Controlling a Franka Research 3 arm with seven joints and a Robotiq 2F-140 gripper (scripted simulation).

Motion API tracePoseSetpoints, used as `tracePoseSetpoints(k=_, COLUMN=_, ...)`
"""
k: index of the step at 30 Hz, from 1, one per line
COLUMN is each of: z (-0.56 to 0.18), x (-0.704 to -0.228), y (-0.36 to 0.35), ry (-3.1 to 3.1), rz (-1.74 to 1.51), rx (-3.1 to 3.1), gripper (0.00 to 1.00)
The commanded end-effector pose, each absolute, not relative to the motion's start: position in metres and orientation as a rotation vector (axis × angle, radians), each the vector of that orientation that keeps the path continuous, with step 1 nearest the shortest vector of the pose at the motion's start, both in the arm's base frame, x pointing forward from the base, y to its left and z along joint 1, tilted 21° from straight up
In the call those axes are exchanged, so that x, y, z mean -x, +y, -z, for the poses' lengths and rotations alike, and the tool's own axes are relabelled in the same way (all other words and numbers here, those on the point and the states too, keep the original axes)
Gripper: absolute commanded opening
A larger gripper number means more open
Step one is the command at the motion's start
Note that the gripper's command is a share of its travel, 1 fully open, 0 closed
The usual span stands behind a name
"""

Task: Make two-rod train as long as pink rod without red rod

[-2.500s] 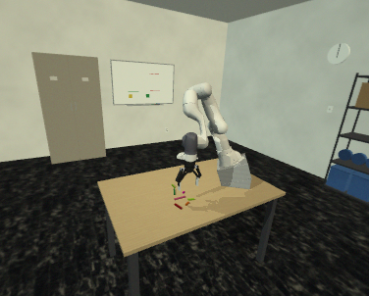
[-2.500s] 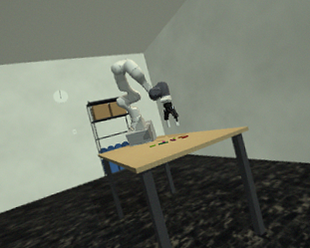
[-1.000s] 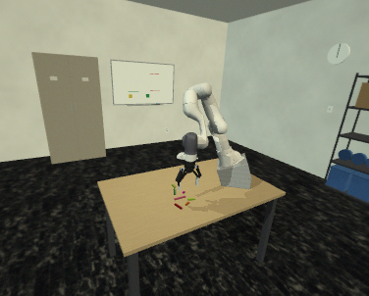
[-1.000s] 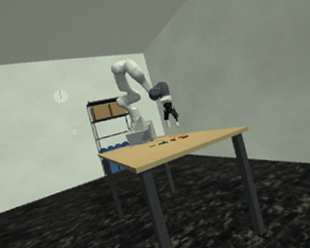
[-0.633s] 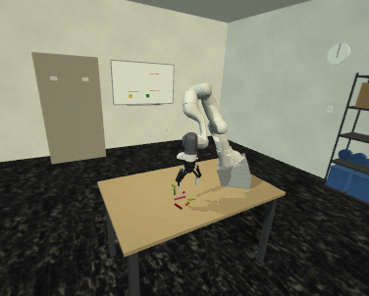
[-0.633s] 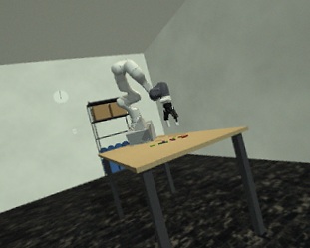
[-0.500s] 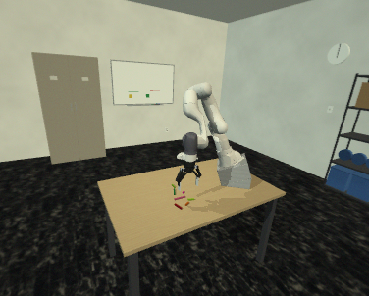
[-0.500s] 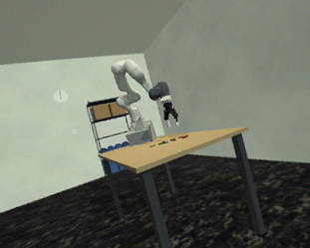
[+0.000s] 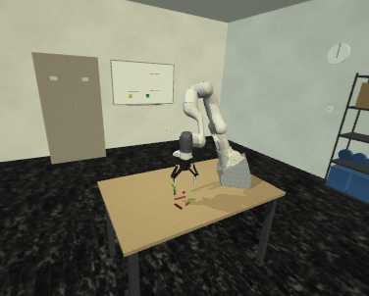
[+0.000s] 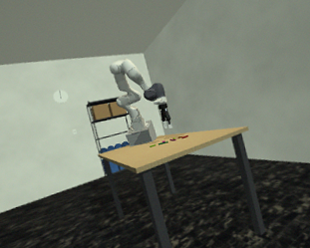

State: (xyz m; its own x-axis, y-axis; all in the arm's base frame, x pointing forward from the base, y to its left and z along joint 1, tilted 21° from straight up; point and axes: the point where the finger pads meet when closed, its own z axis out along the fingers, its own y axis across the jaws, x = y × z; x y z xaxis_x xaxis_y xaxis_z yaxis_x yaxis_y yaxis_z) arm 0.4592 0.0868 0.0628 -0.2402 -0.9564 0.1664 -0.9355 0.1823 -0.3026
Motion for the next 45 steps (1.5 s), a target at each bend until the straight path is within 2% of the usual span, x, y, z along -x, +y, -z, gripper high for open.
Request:
tracePoseSetpoints(k=1, z=-0.067, x=-0.461, y=0.077, ry=2.481, rz=0.511, rx=1.674, gripper=1.00)
tracePoseSetpoints(k=17, z=-0.080, x=-0.460, y=0.025, ry=2.684, rz=0.470, rx=1.179, gripper=1.00)
tracePoseSetpoints(k=45, z=-0.080, x=-0.460, y=0.025, ry=2.685, rz=0.469, rx=1.176, gripper=1.00)
